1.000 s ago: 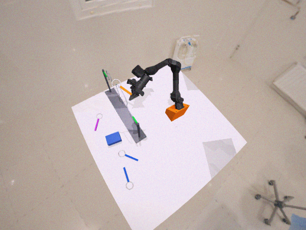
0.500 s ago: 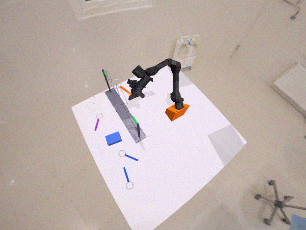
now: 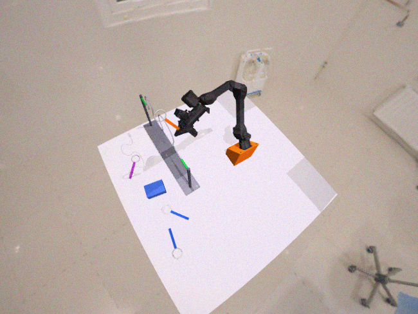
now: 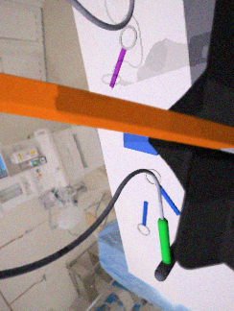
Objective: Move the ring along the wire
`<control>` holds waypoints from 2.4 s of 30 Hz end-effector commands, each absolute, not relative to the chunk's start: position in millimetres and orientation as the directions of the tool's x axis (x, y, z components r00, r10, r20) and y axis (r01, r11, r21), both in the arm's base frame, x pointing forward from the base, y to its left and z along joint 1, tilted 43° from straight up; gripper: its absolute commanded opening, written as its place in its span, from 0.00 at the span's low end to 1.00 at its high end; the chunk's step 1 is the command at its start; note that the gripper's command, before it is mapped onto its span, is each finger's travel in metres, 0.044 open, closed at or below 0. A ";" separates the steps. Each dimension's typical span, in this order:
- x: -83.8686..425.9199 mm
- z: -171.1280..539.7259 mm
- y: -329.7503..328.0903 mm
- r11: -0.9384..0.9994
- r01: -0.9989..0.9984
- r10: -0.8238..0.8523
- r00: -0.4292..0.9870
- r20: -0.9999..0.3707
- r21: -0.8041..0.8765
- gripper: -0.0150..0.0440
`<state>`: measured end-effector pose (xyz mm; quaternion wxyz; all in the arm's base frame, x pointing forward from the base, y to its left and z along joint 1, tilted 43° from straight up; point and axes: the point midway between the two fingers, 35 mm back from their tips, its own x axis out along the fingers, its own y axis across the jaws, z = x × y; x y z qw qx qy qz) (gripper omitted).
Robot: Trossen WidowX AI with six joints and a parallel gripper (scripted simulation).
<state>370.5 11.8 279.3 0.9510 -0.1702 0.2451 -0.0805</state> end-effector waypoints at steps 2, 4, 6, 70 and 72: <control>369.5 279.1 9.3 0.904 0.067 -0.261 0.868 -0.422 -0.421 0.00; 369.6 279.5 8.2 0.893 0.067 -0.271 0.869 -0.414 -0.445 0.00; 369.6 280.0 7.1 0.881 0.067 -0.282 0.870 -0.406 -0.468 0.00; 371.3 307.7 -17.5 0.241 0.076 -0.458 0.888 -0.045 -0.968 0.00; 371.4 308.8 -17.8 0.216 0.077 -0.458 0.888 -0.032 -0.973 0.00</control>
